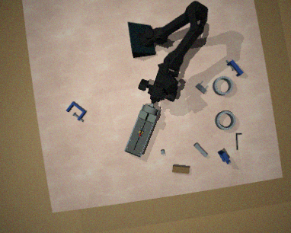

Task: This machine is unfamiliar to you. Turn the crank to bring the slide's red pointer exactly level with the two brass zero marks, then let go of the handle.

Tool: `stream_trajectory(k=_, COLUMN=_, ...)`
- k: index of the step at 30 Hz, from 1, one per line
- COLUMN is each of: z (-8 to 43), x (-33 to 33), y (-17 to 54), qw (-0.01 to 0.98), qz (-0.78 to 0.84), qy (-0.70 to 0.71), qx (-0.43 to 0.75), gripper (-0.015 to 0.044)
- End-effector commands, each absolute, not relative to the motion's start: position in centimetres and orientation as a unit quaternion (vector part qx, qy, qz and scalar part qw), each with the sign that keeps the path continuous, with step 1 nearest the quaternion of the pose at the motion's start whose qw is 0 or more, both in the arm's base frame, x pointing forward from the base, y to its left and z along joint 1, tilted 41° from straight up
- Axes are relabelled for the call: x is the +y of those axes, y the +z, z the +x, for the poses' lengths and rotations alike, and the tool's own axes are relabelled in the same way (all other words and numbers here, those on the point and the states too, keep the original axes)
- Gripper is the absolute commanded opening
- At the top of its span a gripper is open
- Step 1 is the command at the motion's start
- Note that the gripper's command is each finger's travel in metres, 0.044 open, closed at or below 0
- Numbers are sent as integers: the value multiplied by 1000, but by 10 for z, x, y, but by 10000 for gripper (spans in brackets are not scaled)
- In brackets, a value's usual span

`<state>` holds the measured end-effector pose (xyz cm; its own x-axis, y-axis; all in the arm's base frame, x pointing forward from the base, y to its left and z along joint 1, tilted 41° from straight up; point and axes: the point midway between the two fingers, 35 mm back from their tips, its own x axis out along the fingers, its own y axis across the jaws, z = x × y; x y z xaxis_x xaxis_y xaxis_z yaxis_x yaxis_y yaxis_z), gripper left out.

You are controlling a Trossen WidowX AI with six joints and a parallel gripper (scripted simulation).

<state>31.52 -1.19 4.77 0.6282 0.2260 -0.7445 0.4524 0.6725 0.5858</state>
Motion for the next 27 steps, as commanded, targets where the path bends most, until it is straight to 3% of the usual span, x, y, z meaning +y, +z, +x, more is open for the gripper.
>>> stream_trajectory(k=1, z=311, x=-18, y=42, qw=808, qz=399, qy=-83, qx=427, gripper=0)
stream_trajectory(k=27, z=308, x=-20, y=37, qw=808, qz=398, qy=-83, qx=427, gripper=0)
